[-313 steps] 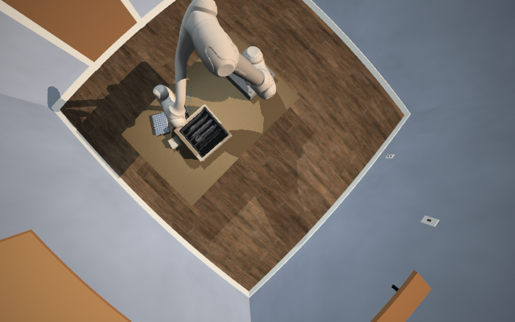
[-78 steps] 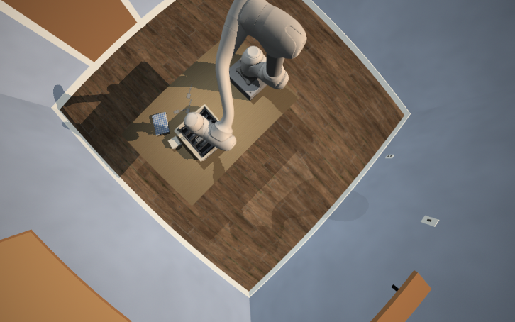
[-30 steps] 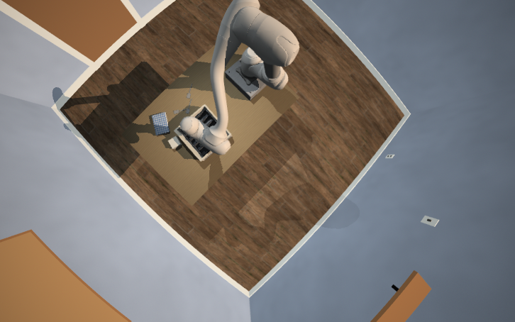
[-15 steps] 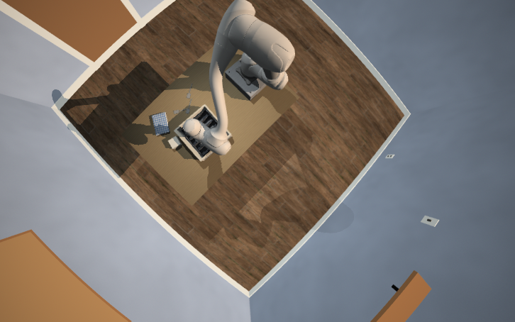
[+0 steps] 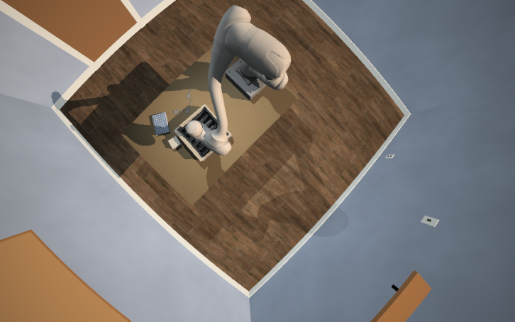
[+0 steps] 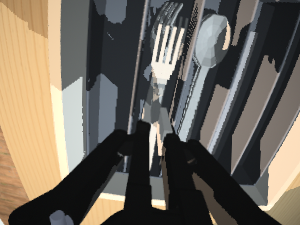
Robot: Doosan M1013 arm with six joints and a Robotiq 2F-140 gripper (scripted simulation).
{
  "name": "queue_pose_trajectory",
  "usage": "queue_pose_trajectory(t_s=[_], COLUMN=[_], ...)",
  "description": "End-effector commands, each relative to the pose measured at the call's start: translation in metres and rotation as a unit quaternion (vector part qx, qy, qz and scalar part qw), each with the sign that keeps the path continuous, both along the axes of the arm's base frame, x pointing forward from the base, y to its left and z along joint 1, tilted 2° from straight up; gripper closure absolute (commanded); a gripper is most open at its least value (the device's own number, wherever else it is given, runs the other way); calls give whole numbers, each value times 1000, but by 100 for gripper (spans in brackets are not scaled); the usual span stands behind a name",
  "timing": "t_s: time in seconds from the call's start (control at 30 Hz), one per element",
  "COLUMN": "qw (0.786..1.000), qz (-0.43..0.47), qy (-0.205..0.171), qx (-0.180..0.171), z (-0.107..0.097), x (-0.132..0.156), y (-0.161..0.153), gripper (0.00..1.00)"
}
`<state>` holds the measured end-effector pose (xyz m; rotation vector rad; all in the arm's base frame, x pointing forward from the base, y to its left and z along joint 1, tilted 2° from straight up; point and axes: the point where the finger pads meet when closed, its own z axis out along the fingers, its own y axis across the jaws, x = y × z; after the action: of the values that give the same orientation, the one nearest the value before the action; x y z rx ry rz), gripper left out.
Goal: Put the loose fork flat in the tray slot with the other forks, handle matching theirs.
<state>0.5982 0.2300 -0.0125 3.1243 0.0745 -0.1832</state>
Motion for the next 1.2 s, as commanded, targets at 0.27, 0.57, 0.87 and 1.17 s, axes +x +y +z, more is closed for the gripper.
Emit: queue_pose_trajectory(t_s=[0.27, 0.57, 0.87, 1.17], qw=[1000, 1000, 1000, 1000], qz=[0, 0, 0, 0], qy=[0, 0, 0, 0], qx=[0, 0, 0, 0], z=[-17, -24, -25, -25], x=[0, 0, -1, -1], y=[0, 0, 0, 0], gripper=[97, 97, 97, 97])
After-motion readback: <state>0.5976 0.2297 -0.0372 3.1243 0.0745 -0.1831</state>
